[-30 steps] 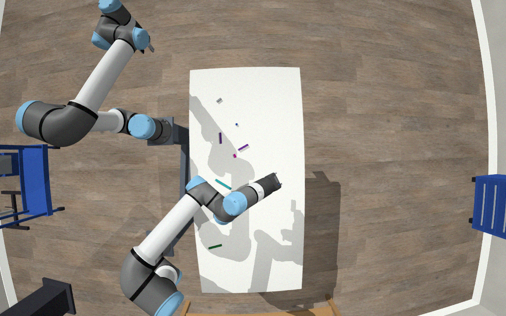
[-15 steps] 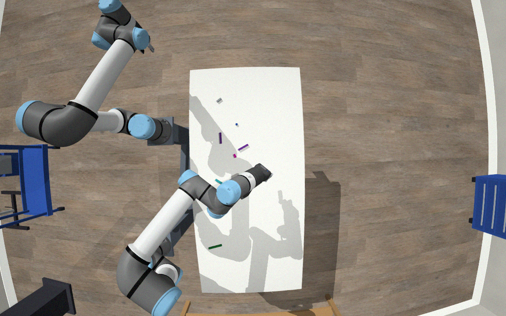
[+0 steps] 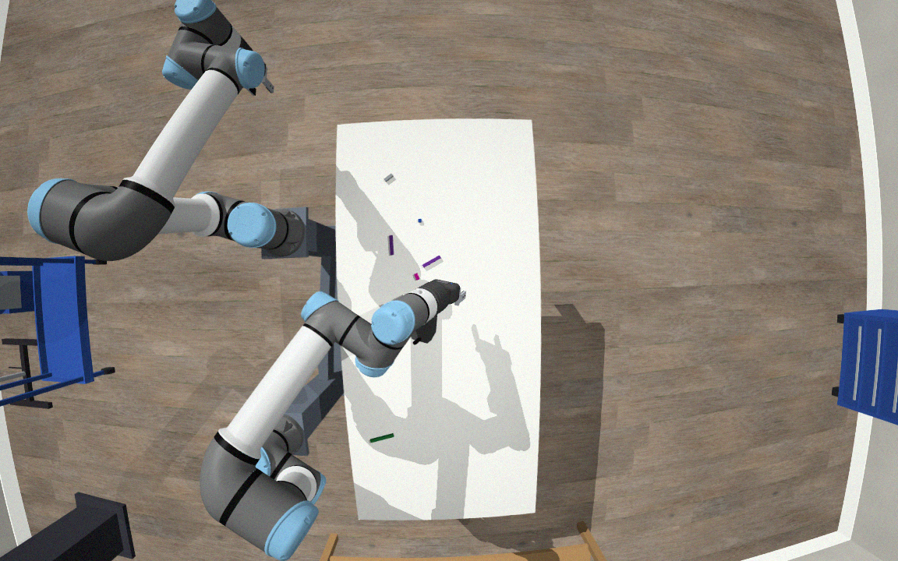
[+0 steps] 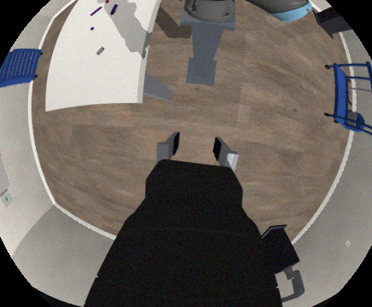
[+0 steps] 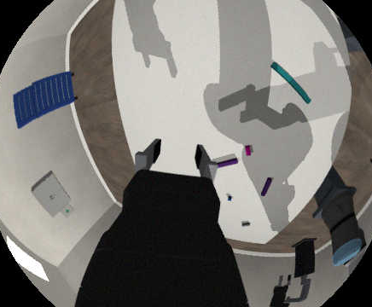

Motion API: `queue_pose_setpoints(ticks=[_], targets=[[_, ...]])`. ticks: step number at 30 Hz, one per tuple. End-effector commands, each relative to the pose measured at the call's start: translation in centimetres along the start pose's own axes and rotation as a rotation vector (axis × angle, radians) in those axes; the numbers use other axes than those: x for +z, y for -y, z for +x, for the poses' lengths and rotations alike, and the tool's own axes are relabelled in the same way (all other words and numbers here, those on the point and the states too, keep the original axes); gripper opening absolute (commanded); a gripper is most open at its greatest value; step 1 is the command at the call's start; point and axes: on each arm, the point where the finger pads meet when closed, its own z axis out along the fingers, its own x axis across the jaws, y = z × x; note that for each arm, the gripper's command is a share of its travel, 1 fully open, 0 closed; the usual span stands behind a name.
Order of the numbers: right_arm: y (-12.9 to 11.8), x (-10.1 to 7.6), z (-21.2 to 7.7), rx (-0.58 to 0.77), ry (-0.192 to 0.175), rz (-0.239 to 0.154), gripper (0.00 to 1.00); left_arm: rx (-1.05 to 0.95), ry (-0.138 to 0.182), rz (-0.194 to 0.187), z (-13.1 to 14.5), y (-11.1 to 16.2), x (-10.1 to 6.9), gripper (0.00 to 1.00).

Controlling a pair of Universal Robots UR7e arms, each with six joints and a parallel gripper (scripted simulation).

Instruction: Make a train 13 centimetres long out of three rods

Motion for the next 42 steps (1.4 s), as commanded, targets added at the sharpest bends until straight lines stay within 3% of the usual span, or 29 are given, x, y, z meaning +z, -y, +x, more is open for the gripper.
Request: queue_pose_setpoints(ticks=[1, 12, 14, 21, 29, 31, 42], targets=[[-0.7, -0.1, 1.9, -0.161, -0.042, 0.011, 1.0, 0.0, 0.0, -0.001, 0.0, 0.0, 0.0, 1.0], [-2.0, -0.3, 6.4, -0.507, -0.141, 0.018, 1.0, 0.0, 0.0, -0.001, 0.0, 0.0, 0.0, 1.0], [-2.0, -0.3, 6.4, -0.507, -0.141, 0.018, 1.0, 0.0, 0.0, -0.001, 0.0, 0.0, 0.0, 1.0], [-2.9, -0.5, 9.8, -0.761, -0.216, 0.01, 1.0, 0.0, 0.0, -0.001, 0.0, 0.0, 0.0, 1.0], [-3.6, -0.9, 13.2, -1.01, -0.292, -0.012, 1.0, 0.0, 0.0, -0.001, 0.0, 0.0, 0.0, 1.0], [-3.6, -0.9, 13.2, -1.01, -0.292, -0.012, 1.0, 0.0, 0.0, -0.001, 0.0, 0.0, 0.0, 1.0], [-4.4, -1.7, 18.5, -1.374, -0.409, -0.068, 1.0, 0.0, 0.0, -0.001, 0.0, 0.0, 0.0, 1.0]])
